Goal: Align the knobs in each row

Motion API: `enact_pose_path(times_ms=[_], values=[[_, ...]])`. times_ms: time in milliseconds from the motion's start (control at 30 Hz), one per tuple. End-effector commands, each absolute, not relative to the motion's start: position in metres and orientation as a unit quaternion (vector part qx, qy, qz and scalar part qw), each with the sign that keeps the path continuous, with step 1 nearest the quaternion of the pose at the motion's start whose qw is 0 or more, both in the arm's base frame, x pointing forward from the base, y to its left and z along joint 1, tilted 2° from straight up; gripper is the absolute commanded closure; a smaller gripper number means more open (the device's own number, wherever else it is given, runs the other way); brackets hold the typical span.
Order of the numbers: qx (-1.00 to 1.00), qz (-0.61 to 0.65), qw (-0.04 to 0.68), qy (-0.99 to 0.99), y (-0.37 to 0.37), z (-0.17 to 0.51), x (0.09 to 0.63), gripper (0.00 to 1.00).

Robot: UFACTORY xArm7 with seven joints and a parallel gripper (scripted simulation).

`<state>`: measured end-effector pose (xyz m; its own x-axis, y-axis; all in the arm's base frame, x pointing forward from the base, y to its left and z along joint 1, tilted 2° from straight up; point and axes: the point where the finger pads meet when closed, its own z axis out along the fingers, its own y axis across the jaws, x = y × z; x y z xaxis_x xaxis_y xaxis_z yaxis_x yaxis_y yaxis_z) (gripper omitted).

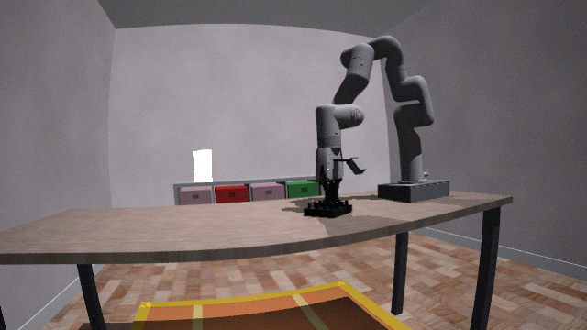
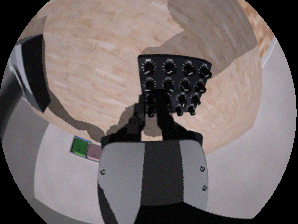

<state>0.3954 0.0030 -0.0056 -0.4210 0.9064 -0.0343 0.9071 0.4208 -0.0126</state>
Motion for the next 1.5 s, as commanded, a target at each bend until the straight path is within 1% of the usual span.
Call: enact_pose_path(times_ms=[0, 1033, 1067, 1467], values=[[0.538, -0.013, 0.012, 0.843, 0.0032, -0.0047, 0.3969, 0.81], [0.538, -0.013, 0.012, 0.843, 0.0032, -0.0047, 0.3969, 0.81], [0.538, -0.013, 0.012, 0.843, 0.0032, -0.0047, 0.3969, 0.92], [0.538, -0.013, 0.012, 0.843, 0.0032, -0.0047, 0.3969, 0.92]])
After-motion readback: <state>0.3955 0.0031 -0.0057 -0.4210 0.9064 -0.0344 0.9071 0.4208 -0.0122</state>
